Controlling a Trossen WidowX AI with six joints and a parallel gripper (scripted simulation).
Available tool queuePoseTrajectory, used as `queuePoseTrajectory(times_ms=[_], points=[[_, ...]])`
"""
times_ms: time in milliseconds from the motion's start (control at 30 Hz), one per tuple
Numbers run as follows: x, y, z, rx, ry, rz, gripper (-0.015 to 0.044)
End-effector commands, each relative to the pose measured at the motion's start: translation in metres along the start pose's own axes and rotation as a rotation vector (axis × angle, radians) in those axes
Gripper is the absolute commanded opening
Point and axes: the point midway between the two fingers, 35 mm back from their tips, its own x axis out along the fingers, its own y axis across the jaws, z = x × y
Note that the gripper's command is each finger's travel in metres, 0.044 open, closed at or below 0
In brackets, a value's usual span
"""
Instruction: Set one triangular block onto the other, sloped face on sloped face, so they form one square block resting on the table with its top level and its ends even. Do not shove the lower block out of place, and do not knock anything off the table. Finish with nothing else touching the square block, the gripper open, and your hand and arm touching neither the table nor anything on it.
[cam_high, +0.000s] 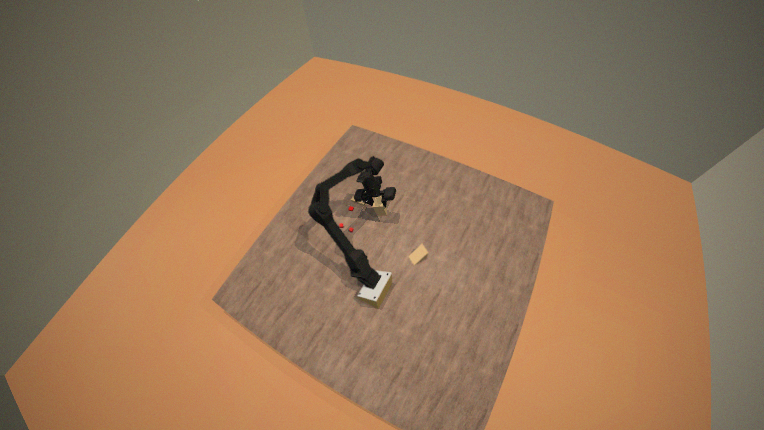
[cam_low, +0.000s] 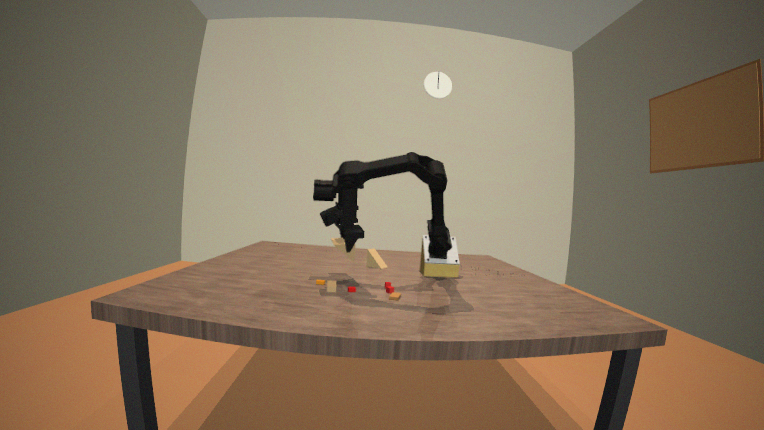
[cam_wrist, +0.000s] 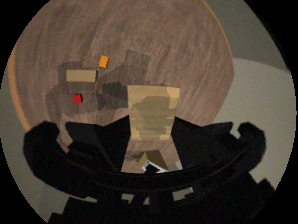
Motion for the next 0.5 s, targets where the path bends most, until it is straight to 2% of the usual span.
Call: queuePoseTrajectory(times_ms=[0,467], points=[[-0.0004,-0.0008,-0.0003,0.151,-0.003,0.054,0.0000],[-0.0063,-0.0045,0.0023,0.602,0.001,0.217,0.0000]])
